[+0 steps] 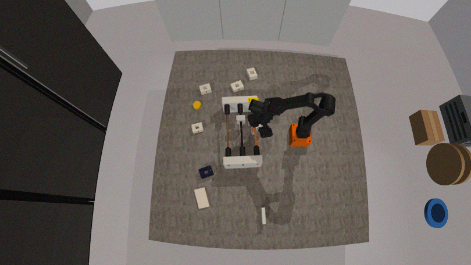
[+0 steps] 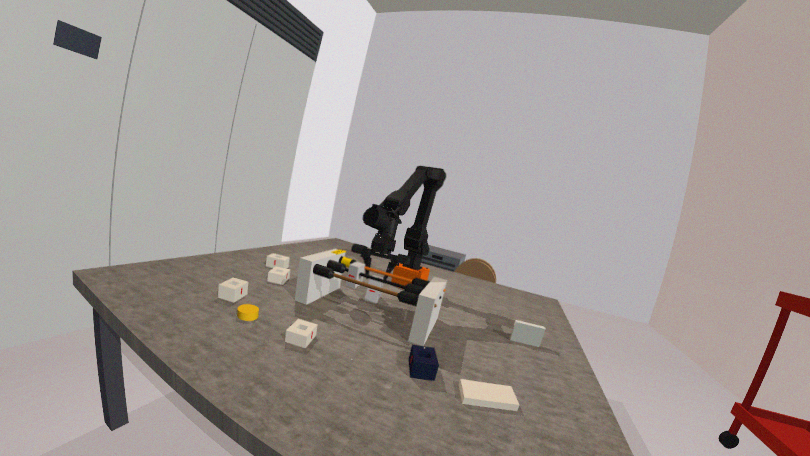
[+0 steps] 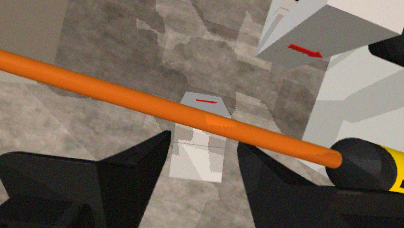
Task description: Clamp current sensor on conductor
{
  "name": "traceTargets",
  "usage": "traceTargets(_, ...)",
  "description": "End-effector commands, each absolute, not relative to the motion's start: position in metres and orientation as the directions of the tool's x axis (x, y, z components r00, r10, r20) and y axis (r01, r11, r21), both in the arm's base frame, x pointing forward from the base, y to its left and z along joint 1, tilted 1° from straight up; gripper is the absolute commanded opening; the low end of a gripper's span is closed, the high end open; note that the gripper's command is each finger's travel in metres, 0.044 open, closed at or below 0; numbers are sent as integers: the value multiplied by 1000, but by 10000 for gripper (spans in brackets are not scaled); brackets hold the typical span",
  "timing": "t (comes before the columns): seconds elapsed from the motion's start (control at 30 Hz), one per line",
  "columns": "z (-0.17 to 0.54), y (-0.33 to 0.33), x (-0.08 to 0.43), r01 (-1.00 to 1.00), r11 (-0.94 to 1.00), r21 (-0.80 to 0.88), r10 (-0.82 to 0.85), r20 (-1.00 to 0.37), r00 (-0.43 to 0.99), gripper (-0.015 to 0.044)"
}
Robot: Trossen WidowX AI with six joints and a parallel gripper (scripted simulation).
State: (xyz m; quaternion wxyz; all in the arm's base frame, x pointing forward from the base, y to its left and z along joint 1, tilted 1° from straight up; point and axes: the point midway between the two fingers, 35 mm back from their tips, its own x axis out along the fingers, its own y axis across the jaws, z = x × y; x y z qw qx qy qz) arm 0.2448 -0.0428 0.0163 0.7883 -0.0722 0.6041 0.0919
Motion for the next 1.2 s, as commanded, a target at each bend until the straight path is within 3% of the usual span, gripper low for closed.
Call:
traceTargets(0.0,16,-43,245,-232,973,-3,58,-966,254,208)
traceTargets(0.4,16,-43,245,-232,973,-3,58,-966,254,128)
traceTargets(0.57,19,-42,242,-228,974,3,60,-968,244,0)
traceTargets(1.17,20,-46,183,-228,974,3,59,-969,240,0)
